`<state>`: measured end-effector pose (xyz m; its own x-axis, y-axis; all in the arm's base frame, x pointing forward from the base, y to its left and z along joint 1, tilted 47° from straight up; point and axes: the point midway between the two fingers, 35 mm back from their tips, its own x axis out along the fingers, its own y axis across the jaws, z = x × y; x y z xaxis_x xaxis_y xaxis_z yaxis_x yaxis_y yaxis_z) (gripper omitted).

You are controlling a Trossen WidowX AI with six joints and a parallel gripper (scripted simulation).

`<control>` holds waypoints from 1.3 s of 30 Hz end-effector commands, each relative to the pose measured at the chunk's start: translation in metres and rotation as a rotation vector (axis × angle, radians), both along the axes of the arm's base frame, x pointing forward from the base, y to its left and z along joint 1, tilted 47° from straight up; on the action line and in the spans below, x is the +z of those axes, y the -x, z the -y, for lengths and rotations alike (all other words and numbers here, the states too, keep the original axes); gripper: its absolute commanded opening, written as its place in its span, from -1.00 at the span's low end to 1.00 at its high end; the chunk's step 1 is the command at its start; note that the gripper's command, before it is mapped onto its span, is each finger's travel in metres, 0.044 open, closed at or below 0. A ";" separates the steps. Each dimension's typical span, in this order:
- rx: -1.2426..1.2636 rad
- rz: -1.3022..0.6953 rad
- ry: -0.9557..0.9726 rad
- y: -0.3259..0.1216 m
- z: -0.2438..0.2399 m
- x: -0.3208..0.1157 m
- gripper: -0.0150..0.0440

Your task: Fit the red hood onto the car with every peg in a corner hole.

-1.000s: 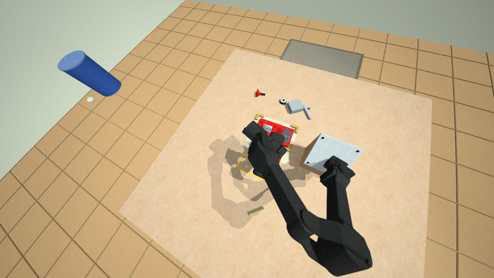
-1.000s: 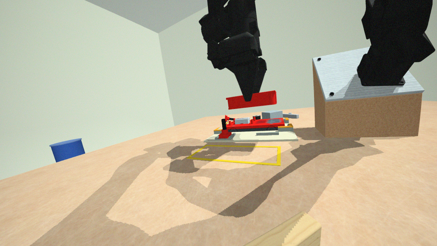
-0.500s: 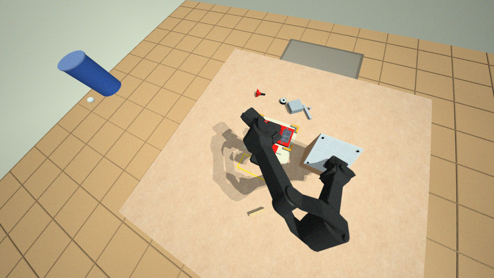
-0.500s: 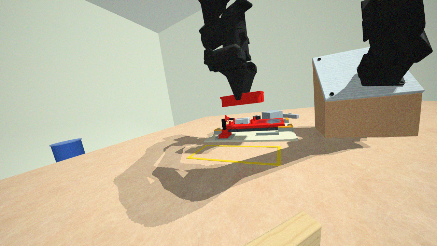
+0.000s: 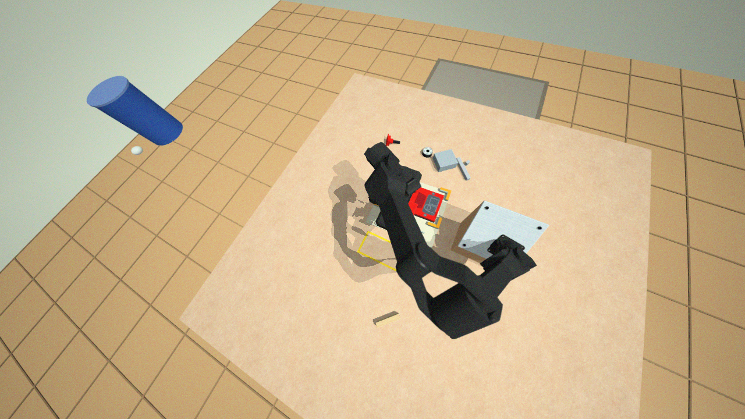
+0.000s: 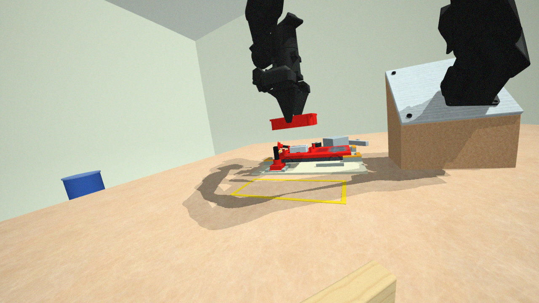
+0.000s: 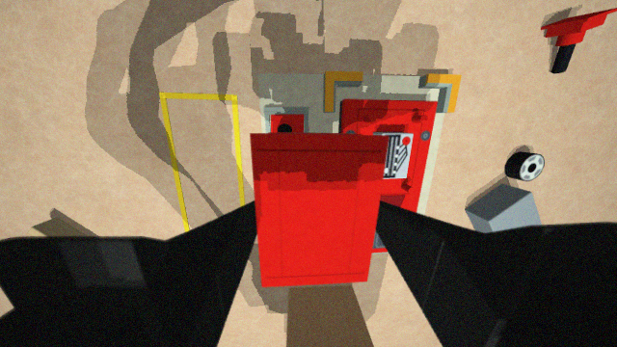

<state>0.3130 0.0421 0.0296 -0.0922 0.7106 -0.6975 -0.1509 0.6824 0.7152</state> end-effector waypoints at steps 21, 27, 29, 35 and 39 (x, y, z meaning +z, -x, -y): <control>0.012 0.016 0.004 -0.034 0.051 -0.060 -0.49; 0.014 0.017 0.003 -0.035 0.055 -0.066 -0.49; 0.014 0.017 0.003 -0.035 0.052 -0.067 -0.49; 0.013 0.017 0.002 -0.033 0.033 -0.087 -0.49; 0.014 0.017 0.000 -0.031 0.020 -0.101 -0.49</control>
